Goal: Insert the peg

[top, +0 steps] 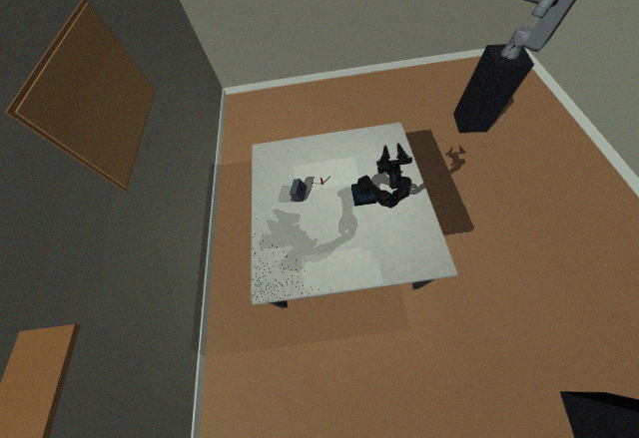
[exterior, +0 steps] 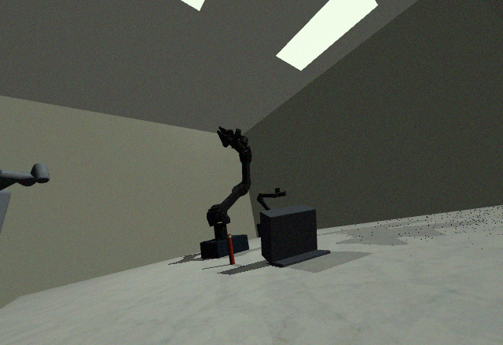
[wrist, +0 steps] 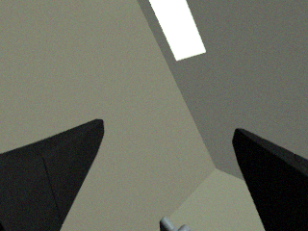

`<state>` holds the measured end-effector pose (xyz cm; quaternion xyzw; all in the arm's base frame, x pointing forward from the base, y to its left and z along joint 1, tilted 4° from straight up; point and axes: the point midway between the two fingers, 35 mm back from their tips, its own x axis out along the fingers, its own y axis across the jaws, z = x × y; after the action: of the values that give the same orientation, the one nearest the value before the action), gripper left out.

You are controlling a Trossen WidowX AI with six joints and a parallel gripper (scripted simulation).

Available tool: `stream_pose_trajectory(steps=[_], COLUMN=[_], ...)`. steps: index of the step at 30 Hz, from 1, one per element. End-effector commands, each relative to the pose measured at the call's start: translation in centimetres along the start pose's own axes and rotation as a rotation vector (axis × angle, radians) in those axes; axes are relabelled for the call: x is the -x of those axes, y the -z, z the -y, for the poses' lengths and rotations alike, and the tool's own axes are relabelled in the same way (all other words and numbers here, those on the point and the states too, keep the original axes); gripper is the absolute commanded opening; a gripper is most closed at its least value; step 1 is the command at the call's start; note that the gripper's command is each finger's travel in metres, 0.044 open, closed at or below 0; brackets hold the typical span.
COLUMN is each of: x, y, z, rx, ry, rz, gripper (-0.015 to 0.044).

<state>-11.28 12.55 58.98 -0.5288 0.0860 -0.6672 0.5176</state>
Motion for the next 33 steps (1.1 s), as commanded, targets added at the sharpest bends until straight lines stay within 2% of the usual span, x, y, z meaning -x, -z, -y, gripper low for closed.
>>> stream_pose_trajectory(steps=[1,2,19,33], x=[-0.1,-0.5,-11.2,-16.5], y=[0.0,0.0,-0.4,-1.4], z=[-0.1,-0.3,-9.7,-18.9], rx=[0.0,-0.002,-0.053,-0.101], ry=[-0.004,-0.014,-0.366,-0.632], rz=[0.0,0.001,0.031,0.006], gripper=[0.0426,0.044,0.044,0.044])
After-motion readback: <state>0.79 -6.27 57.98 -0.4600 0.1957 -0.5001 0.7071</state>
